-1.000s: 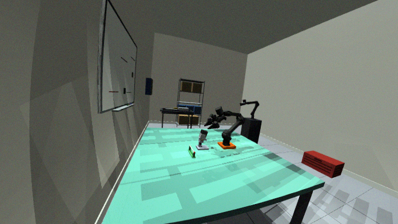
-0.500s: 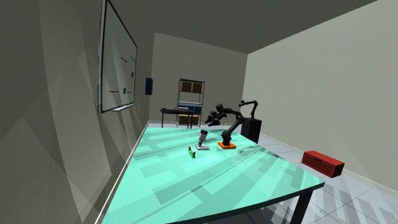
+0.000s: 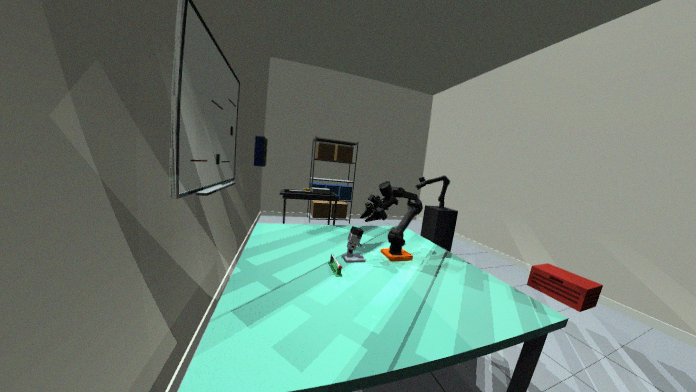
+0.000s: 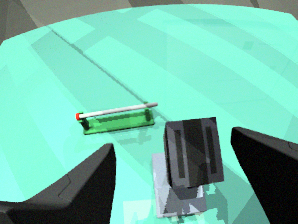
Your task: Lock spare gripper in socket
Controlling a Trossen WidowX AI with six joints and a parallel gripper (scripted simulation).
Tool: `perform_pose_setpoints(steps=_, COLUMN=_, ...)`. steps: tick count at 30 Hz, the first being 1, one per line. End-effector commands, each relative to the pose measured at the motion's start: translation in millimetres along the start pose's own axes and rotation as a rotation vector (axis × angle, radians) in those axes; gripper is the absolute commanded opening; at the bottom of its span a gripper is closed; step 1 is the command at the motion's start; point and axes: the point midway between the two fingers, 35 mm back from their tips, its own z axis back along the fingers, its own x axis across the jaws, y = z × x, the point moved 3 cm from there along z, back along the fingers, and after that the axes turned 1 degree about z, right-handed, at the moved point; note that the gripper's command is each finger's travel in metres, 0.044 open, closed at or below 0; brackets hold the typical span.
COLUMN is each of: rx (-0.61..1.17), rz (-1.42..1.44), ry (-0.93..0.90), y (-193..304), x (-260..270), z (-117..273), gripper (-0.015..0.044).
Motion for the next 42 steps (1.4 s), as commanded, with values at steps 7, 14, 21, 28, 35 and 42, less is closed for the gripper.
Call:
perform_pose_setpoints(steps=7, rx=0.018, rz=0.006, ry=0.015, y=8, x=57, z=13, gripper=0.0180)
perform_pose_setpoints(steps=14, rx=-0.050, rz=0.024, ry=0.004, y=10, x=83, z=28, gripper=0.0180)
perform_pose_setpoints(steps=21, rx=0.033, rz=0.222, ry=0.051, y=-5, x=92, z=19, gripper=0.0180)
perform_pose_setpoints(steps=28, rx=0.321, rz=0.730, ry=0.073, y=-42, x=111, z=-27, gripper=0.0180)
perform_pose_setpoints(steps=35, rx=0.572, rz=1.085, ry=-0.040, y=-62, x=113, z=-82, gripper=0.0180)
perform_pose_setpoints(steps=42, rx=0.710, rz=1.271, ry=-0.177, y=-68, x=105, z=-122, gripper=0.0180)
